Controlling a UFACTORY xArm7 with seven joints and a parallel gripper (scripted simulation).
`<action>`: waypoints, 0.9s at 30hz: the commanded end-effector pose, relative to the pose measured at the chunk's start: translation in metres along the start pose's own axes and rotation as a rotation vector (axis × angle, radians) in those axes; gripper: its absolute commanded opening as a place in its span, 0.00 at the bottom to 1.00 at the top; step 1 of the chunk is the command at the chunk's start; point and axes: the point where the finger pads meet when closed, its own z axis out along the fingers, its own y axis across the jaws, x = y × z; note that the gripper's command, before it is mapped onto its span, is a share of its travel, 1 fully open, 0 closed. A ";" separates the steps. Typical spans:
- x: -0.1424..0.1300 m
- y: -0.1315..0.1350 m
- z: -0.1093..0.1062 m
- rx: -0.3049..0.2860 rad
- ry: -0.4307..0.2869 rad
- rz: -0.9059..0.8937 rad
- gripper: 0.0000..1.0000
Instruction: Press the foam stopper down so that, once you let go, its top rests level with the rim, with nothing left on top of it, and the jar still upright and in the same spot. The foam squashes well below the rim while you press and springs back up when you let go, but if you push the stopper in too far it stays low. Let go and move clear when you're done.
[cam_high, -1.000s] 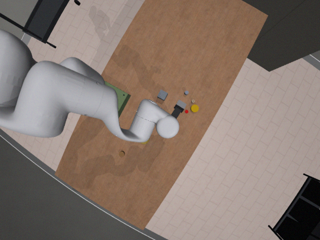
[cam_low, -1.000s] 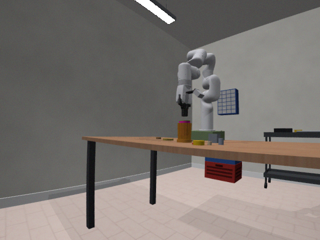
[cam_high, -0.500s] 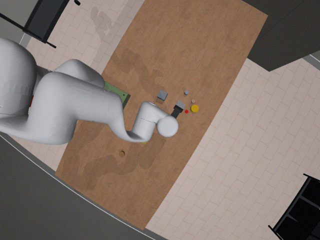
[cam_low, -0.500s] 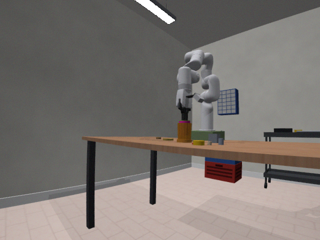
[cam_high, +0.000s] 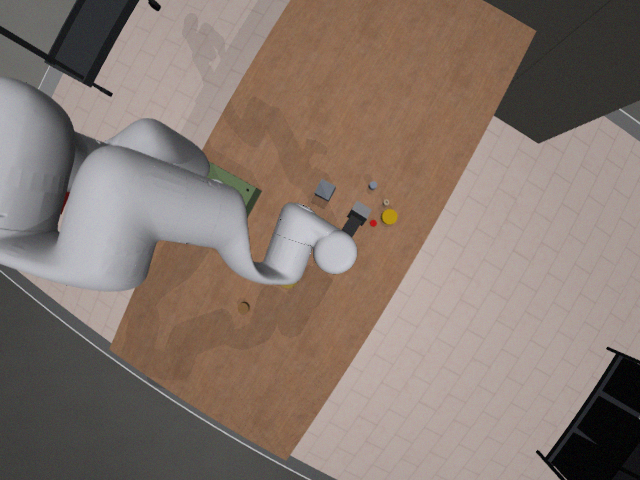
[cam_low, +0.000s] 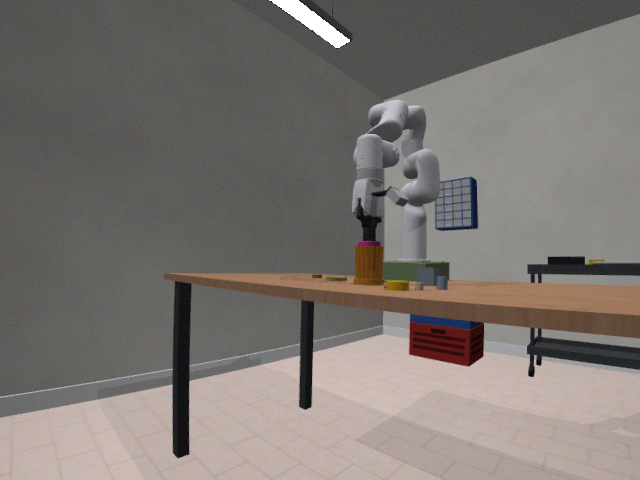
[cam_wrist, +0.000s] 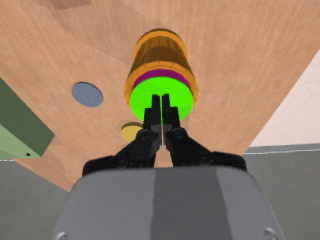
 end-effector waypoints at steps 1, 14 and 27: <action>0.000 0.001 0.000 -0.003 0.000 0.000 0.00; 0.000 0.001 0.006 -0.003 0.000 0.000 0.00; 0.000 0.001 0.014 -0.003 0.000 0.000 0.00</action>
